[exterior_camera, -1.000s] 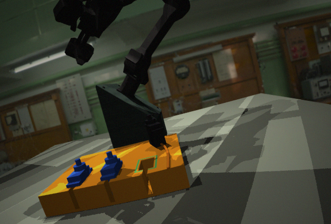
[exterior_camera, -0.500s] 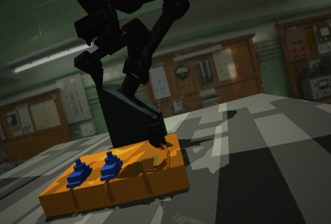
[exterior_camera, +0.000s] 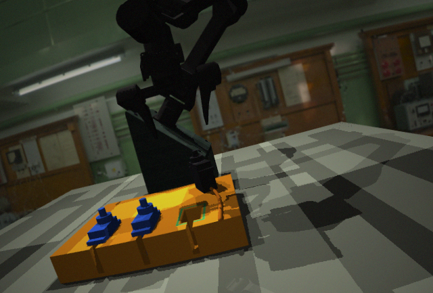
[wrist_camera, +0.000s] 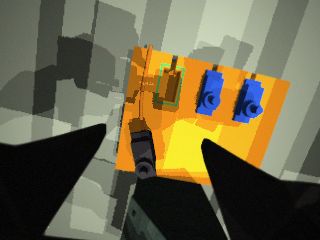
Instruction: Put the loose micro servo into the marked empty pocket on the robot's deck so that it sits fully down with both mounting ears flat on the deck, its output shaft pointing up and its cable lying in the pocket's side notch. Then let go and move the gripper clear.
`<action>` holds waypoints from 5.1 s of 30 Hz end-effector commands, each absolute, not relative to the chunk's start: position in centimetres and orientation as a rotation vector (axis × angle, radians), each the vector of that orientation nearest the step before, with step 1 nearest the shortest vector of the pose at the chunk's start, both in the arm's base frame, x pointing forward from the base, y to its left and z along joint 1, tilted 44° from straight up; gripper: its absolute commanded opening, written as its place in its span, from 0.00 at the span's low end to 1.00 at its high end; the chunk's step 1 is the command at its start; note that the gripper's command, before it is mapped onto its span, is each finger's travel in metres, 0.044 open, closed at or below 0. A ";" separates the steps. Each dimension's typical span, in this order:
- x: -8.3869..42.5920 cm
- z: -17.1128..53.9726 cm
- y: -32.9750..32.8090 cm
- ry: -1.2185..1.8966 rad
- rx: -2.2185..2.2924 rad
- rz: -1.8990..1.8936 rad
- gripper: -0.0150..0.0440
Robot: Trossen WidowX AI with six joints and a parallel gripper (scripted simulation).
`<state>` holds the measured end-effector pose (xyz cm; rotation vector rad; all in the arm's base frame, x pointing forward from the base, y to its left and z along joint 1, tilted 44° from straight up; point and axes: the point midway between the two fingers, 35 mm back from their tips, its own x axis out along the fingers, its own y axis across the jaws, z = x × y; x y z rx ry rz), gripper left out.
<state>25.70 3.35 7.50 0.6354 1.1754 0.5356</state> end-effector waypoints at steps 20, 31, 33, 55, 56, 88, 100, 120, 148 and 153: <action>22.1 4.5 8.4 1.268 0.324 0.809 1.00; 22.1 3.6 9.2 1.268 0.324 0.809 1.00; 22.2 3.3 9.5 1.268 0.324 0.809 1.00; 22.2 2.6 10.2 1.267 0.325 0.810 0.44; 22.2 2.6 10.2 1.267 0.325 0.810 0.43; 23.4 5.0 8.1 1.267 0.324 0.809 0.25; 23.4 3.0 6.1 1.268 0.323 0.808 0.25; 23.4 3.0 6.1 1.410 0.606 0.580 0.25; 33.1 3.8 5.7 1.404 0.604 0.582 0.25; 34.4 3.9 5.7 1.403 0.603 0.582 0.25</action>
